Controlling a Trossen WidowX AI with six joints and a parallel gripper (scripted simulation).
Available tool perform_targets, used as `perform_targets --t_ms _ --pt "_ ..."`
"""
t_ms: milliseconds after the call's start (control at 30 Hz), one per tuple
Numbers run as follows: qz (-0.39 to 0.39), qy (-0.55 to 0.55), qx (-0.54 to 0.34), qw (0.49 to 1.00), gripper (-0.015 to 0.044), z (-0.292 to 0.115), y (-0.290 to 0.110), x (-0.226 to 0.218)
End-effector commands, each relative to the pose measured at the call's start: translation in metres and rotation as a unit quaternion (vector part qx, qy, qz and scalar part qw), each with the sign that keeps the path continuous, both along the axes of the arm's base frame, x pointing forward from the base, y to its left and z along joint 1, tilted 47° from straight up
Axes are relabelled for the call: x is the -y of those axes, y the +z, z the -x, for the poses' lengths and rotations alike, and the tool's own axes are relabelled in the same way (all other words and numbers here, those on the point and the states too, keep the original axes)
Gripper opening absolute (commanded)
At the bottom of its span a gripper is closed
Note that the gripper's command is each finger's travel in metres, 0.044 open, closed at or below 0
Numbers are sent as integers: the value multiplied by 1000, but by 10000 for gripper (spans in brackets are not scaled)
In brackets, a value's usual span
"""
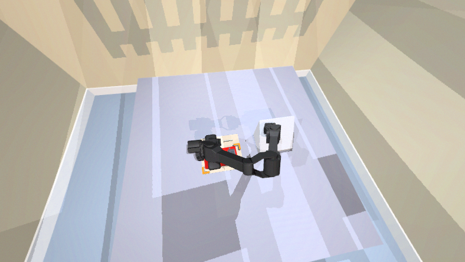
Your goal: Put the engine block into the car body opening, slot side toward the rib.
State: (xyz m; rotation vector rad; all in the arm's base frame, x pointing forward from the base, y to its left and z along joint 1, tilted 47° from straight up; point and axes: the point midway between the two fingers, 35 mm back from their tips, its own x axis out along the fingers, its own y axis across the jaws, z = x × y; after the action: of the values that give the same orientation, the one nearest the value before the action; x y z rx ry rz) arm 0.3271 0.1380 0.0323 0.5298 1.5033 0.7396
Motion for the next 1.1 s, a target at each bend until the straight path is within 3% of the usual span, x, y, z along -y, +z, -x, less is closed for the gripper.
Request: perform_targets --t_ms 0,1067 --pt "-2 -12 -11 1000 158 0 1 -1" --pt "-3 0 1 1000 158 0 -2 -5"
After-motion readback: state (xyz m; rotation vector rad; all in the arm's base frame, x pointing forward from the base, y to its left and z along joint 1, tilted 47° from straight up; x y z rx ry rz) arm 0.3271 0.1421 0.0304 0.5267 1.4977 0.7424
